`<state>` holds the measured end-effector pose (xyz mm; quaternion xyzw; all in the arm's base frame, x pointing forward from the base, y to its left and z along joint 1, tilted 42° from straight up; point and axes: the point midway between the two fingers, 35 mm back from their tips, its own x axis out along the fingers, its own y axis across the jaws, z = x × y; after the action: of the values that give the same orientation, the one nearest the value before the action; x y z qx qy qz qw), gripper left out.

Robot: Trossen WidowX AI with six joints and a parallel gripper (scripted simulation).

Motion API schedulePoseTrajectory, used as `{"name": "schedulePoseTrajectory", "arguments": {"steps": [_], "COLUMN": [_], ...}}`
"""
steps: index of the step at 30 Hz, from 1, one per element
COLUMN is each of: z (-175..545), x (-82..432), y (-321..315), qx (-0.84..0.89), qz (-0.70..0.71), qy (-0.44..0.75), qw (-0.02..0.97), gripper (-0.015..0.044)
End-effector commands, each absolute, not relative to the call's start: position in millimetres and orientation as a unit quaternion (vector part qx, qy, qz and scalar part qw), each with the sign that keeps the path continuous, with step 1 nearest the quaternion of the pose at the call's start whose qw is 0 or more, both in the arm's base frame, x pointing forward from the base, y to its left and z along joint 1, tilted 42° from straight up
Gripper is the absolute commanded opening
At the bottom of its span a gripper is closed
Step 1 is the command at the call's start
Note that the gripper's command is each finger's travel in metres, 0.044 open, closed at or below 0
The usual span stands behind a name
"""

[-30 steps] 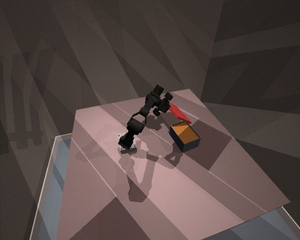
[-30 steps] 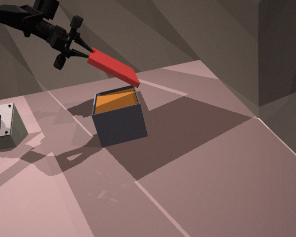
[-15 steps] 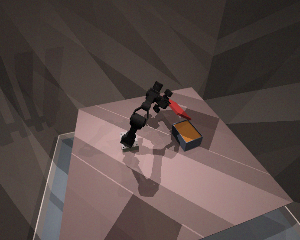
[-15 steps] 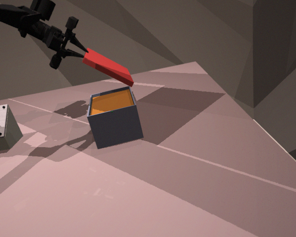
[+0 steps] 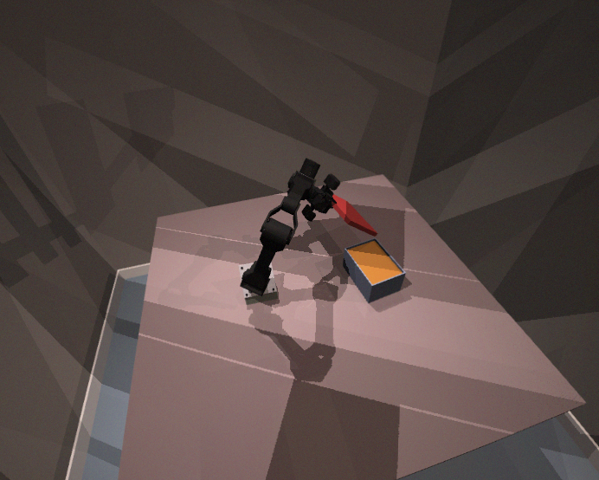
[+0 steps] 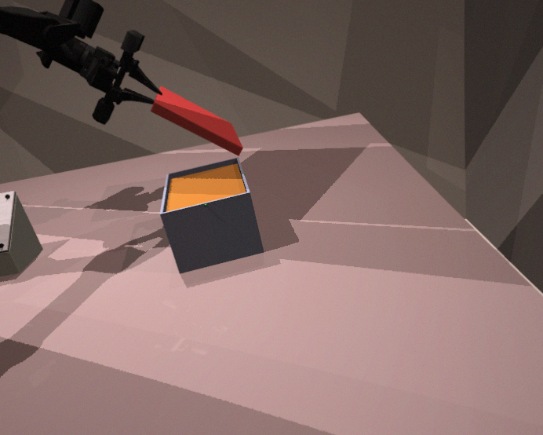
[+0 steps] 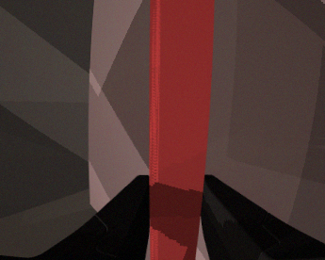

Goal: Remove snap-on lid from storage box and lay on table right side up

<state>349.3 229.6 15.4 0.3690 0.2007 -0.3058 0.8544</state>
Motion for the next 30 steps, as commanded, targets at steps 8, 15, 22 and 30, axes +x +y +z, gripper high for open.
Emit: {"name": "schedulePoseTrajectory", "arguments": {"steps": [8, 15, 22, 30], "z": [6.9, -1.7, -10.2, -20.0], "x": [346.2, 343.1, 340.0, 336.5], "y": [250.5, 261.0, 271.7, 283.8], "qx": [0.377, 0.378, 0.378, 0.379], "qz": [-0.301, -0.301, -0.301, -0.301], "qy": [0.196, 0.196, 0.196, 0.196], "qw": [0.854, 0.853, 0.853, 0.853], "gripper": [0.0000, 0.0000, 0.0000, 0.0000]}}
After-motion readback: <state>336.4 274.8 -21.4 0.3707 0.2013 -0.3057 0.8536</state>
